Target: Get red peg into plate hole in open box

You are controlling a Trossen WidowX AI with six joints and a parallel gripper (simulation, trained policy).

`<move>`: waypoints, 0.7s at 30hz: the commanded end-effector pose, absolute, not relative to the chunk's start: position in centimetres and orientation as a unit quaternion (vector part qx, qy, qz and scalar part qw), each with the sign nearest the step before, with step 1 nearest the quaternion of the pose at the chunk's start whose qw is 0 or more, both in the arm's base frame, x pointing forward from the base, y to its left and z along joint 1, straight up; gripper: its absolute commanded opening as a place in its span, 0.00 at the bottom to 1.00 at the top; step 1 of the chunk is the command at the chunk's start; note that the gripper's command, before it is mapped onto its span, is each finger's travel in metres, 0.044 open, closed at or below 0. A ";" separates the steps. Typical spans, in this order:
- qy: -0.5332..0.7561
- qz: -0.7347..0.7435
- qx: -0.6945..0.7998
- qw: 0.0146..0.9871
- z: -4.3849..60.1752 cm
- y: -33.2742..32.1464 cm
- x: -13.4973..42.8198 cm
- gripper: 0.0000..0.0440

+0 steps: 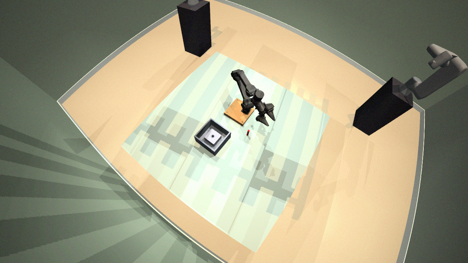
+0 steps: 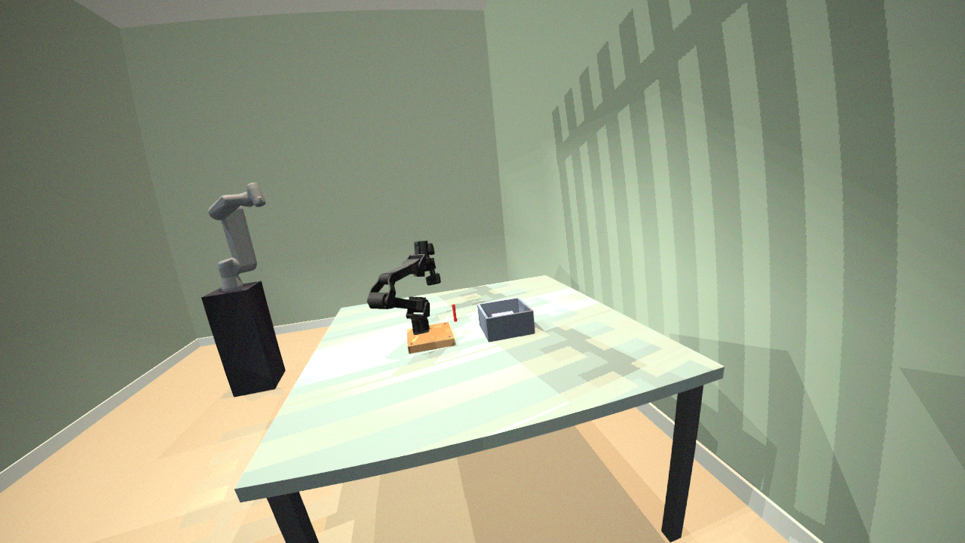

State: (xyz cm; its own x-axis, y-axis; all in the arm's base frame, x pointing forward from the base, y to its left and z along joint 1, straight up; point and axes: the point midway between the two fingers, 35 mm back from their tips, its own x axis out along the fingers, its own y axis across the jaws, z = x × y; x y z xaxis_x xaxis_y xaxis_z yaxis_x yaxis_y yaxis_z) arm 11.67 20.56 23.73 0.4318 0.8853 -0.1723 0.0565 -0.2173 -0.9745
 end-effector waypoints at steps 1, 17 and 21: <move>-0.310 0.412 -0.654 0.553 23.5 20.1 12.3 1.00; -0.101 0.449 -0.548 0.699 21.1 17.6 14.5 1.00; -0.048 0.448 -0.515 0.729 20.5 17.0 14.9 1.00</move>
